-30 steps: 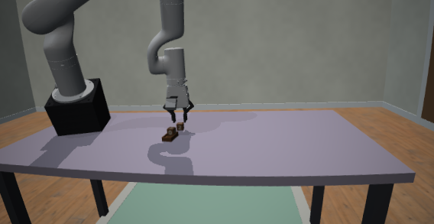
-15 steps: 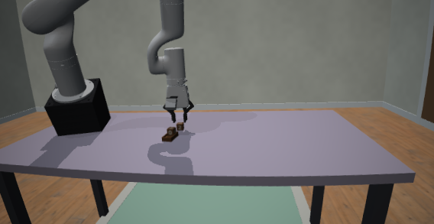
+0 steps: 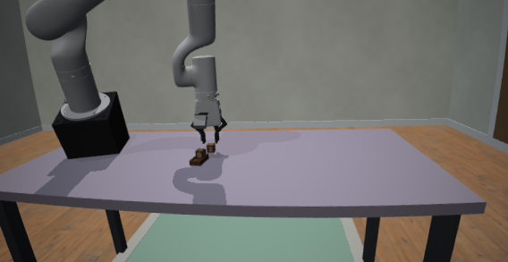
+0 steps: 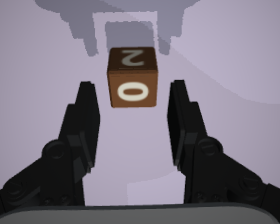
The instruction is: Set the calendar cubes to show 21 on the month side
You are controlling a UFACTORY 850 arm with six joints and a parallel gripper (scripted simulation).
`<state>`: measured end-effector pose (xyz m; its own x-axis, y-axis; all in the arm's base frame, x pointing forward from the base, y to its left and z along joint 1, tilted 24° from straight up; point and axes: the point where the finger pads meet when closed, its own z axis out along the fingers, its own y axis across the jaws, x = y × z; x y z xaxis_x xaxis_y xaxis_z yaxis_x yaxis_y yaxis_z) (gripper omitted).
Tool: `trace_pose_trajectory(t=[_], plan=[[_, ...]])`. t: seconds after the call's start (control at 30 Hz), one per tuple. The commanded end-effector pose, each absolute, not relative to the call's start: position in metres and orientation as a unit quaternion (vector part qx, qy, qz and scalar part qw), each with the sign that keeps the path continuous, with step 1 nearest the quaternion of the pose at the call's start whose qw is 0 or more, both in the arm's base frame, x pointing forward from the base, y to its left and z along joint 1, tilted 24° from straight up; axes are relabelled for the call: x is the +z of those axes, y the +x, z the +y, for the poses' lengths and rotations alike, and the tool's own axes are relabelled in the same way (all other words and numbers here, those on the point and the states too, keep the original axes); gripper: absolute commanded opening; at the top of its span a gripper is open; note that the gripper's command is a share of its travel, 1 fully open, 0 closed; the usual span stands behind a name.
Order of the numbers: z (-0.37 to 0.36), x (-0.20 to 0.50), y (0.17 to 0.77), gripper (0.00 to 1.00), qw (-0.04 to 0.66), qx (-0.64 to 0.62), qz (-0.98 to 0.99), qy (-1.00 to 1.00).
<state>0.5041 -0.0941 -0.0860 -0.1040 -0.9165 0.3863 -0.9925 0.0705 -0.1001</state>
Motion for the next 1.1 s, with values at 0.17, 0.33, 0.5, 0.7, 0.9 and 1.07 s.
trace_pose_trajectory(t=[0.17,0.33,0.5,0.7,0.9,1.07], plan=[[-0.095,-0.087,0.505,0.47,0.111,0.171,-0.723,0.660],[-0.097,-0.093,0.505,0.47,0.111,0.171,-0.723,0.660],[-0.100,-0.100,0.506,0.47,0.111,0.171,-0.723,0.660],[-0.102,-0.105,0.506,0.47,0.111,0.171,-0.723,0.660],[-0.104,-0.109,0.507,0.47,0.111,0.171,-0.723,0.660],[-0.104,-0.110,0.507,0.47,0.111,0.171,-0.723,0.660]])
